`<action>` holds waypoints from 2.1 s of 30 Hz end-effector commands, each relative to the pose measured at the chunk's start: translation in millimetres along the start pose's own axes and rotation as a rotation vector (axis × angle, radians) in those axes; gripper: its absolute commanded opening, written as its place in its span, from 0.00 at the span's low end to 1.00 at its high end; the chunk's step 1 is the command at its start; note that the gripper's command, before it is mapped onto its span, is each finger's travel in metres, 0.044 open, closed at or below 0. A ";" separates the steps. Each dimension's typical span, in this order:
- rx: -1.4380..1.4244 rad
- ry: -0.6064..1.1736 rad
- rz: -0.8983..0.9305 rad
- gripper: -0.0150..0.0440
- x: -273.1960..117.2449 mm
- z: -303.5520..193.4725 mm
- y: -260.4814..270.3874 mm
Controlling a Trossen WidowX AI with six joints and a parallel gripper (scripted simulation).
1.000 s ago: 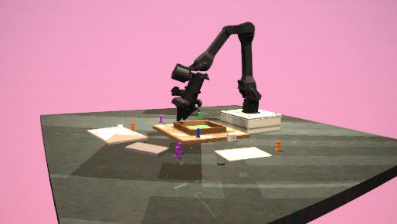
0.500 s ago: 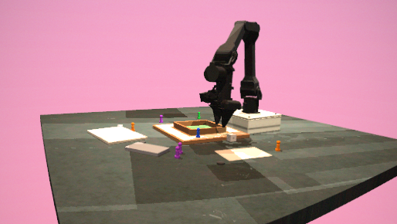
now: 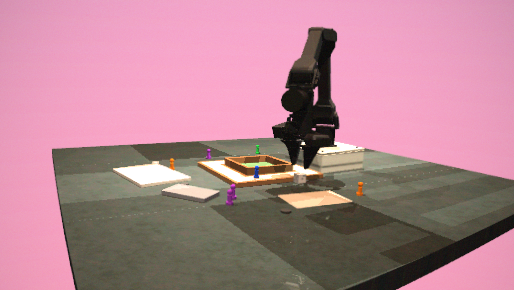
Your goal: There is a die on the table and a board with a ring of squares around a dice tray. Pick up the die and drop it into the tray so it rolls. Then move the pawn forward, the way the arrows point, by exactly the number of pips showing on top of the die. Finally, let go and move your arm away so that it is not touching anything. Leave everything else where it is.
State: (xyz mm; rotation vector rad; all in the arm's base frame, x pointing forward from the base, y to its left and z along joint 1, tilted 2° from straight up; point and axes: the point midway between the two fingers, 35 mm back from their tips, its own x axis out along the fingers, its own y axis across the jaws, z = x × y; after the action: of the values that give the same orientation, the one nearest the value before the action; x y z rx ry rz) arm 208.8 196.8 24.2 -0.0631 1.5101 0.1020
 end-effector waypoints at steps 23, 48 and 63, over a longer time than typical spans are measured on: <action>-0.007 0.009 -0.001 0.59 34.5 -3.3 -0.9; -0.007 0.009 -0.001 0.25 -50.6 -0.3 -3.4; -0.015 0.009 -0.003 0.25 -80.3 10.1 -34.6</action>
State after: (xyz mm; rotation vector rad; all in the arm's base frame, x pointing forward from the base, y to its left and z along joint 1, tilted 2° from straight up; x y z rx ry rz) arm 211.9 170.9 108.3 -0.0723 1.5144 0.1114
